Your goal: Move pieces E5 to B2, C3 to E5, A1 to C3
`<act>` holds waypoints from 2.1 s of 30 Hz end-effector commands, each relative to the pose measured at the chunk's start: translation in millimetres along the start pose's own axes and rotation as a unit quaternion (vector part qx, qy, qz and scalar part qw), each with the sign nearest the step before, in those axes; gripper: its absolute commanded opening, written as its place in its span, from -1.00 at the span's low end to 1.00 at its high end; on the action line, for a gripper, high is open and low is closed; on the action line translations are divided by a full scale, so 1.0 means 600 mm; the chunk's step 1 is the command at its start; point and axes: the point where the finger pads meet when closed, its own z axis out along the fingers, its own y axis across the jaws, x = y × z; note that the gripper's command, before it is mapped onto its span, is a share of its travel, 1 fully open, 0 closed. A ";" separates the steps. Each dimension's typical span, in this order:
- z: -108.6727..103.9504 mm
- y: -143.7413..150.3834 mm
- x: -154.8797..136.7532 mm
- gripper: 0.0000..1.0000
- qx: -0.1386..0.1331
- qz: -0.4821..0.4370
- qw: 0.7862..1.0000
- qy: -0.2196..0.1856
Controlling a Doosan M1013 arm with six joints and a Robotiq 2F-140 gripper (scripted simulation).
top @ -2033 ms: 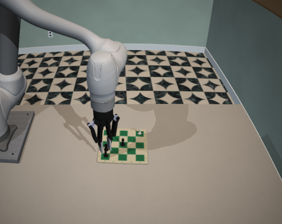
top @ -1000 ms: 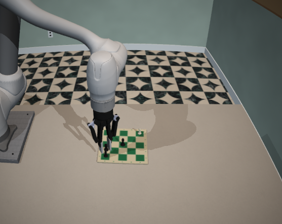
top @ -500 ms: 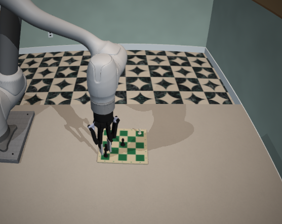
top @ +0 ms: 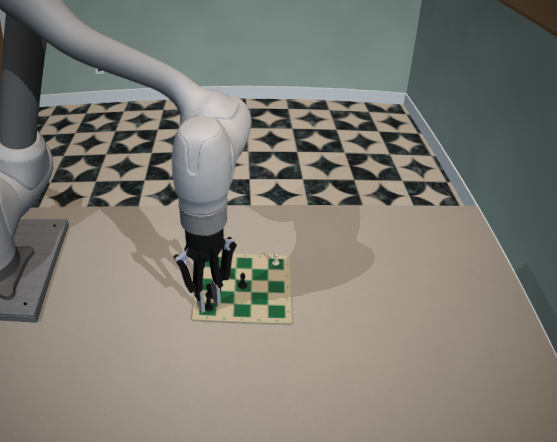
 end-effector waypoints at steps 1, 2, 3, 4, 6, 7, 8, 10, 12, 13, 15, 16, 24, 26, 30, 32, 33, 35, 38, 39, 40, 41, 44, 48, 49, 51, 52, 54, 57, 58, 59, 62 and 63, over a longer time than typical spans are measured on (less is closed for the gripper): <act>0.002 0.000 0.000 -0.59 0.000 0.000 1.000 0.000; 0.002 0.000 0.000 -0.59 0.000 0.000 1.000 0.000; 0.002 0.000 0.000 -0.59 0.000 0.000 1.000 0.000; 0.002 0.000 0.000 -0.59 0.000 0.000 1.000 0.000; 0.002 0.000 0.000 -0.59 0.000 0.000 1.000 0.000; 0.002 0.000 0.000 -0.59 0.000 0.000 1.000 0.000; 0.002 0.000 0.000 -0.59 0.000 0.000 1.000 0.000; 0.002 0.000 0.000 -0.59 0.000 0.000 1.000 0.000; 0.002 0.000 0.000 -0.59 0.000 0.000 1.000 0.000; 0.002 0.000 0.000 -0.59 0.000 0.000 1.000 0.000; 0.002 0.000 0.000 -0.59 0.000 0.000 1.000 0.000; 0.002 0.000 0.000 -0.59 0.000 0.000 1.000 0.000; 0.002 0.000 0.000 -0.59 0.000 0.000 1.000 0.000; 0.002 0.000 0.000 -0.59 0.000 0.000 1.000 0.000; 0.002 0.000 0.000 -0.59 0.000 0.000 1.000 0.000; 0.002 0.000 0.000 -0.59 0.000 0.000 1.000 0.000; 0.002 0.000 0.000 -0.59 0.000 0.000 1.000 0.000; 0.002 0.000 0.000 -0.59 0.000 0.000 1.000 0.000; 0.002 0.000 0.000 -1.00 0.000 0.000 1.000 0.000; 0.002 0.000 0.000 -1.00 0.000 0.000 1.000 0.000; 0.002 0.000 0.000 -1.00 0.000 0.000 1.000 0.000; 0.002 0.000 0.000 -1.00 0.000 0.000 1.000 0.000; 0.002 0.000 0.000 -1.00 0.000 0.000 1.000 0.000; 0.002 0.000 0.000 -1.00 0.000 0.000 1.000 0.000; 0.002 0.000 0.000 -1.00 0.000 0.000 1.000 0.000; 0.002 0.000 0.000 -1.00 0.000 0.000 1.000 0.000; 0.002 0.000 0.000 -1.00 0.000 0.000 1.000 0.000; 0.002 0.000 0.000 -1.00 0.000 0.000 1.000 0.000; 0.002 0.000 0.000 -1.00 0.000 0.000 1.000 0.000; 0.002 0.000 0.000 -1.00 0.000 0.000 1.000 0.000; 0.002 0.000 0.000 -1.00 0.000 0.000 1.000 0.000; 0.002 0.000 0.000 -1.00 0.000 0.000 1.000 0.000; 0.002 0.000 0.000 -1.00 0.000 0.000 1.000 0.000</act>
